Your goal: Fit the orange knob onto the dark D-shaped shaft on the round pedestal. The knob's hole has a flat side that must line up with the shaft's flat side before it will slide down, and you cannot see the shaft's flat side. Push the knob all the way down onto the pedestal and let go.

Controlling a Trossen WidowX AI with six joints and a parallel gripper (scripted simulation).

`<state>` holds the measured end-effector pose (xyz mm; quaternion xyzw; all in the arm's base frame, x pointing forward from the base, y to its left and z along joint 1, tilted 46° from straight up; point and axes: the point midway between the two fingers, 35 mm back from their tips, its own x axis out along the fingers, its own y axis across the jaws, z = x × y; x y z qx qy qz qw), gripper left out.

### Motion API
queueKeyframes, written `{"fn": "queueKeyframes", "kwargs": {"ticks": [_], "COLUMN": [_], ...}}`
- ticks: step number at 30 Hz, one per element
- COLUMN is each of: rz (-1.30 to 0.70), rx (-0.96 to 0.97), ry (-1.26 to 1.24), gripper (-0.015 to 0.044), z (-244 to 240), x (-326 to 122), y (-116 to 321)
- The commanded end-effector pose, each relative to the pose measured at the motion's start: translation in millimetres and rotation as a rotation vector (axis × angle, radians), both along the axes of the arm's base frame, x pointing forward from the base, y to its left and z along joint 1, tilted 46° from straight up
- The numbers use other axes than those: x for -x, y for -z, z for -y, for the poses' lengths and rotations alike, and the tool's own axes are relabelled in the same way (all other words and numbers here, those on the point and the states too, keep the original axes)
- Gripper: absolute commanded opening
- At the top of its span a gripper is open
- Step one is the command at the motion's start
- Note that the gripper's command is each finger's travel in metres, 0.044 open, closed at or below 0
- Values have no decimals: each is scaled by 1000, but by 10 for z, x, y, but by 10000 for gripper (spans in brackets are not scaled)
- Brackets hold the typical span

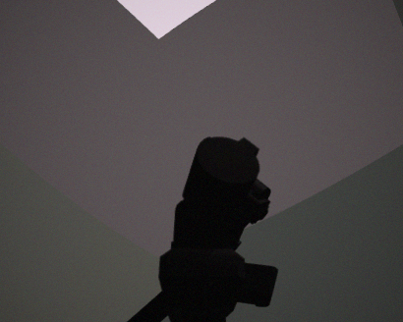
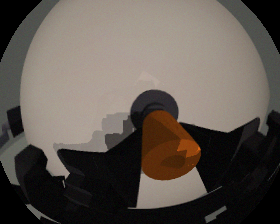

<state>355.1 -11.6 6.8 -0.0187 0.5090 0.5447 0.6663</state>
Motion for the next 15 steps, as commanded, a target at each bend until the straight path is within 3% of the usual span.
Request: {"fn": "queueKeyframes", "kwargs": {"ticks": [1,15], "rz": [77,136], "rx": [-7,-16], "ry": [-67,-125], "gripper": [0,0], "z": [20,-4], "x": [-38,-33], "y": [-32,-19]}}
